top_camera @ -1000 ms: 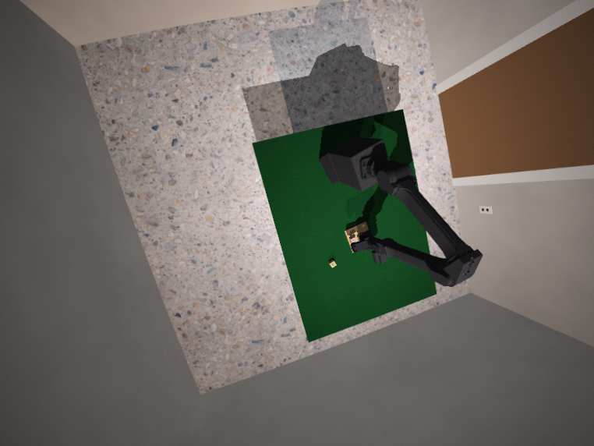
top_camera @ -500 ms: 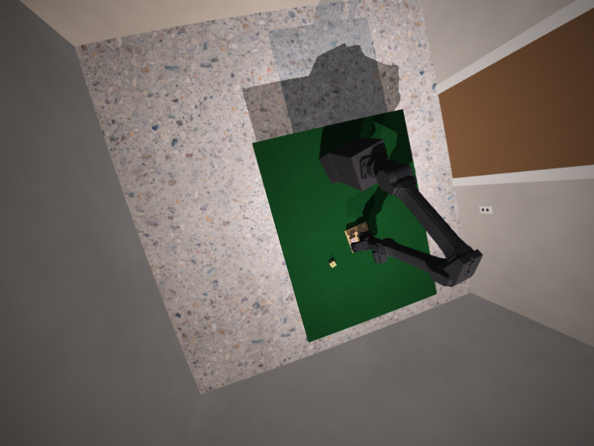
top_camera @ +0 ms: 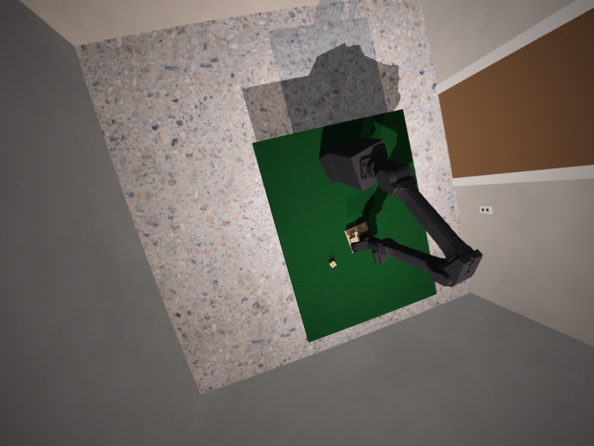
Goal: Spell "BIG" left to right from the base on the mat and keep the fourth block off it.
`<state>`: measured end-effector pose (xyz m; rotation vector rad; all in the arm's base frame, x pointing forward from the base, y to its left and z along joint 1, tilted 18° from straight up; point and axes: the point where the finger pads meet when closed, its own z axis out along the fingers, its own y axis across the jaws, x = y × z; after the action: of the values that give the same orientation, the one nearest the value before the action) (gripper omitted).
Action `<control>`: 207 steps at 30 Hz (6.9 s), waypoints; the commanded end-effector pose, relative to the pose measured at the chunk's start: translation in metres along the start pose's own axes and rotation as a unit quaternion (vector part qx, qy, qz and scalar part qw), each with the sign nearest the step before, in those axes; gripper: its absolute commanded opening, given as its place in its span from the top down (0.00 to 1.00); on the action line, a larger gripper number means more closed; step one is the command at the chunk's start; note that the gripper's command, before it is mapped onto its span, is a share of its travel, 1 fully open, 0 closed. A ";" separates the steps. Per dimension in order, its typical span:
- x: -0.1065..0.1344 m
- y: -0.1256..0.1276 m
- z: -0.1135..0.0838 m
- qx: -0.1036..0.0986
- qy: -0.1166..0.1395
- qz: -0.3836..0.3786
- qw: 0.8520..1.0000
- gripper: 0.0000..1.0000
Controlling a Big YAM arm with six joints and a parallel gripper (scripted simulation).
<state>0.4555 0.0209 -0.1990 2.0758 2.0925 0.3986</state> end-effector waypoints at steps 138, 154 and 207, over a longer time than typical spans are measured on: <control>0.003 -0.009 0.006 0.005 -0.002 -0.008 1.000 0.73; 0.003 -0.005 0.010 0.002 -0.002 -0.007 1.000 0.73; 0.003 -0.006 0.010 0.003 -0.002 -0.006 1.000 0.42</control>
<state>0.4536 0.0212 -0.2042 2.0762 2.0947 0.3961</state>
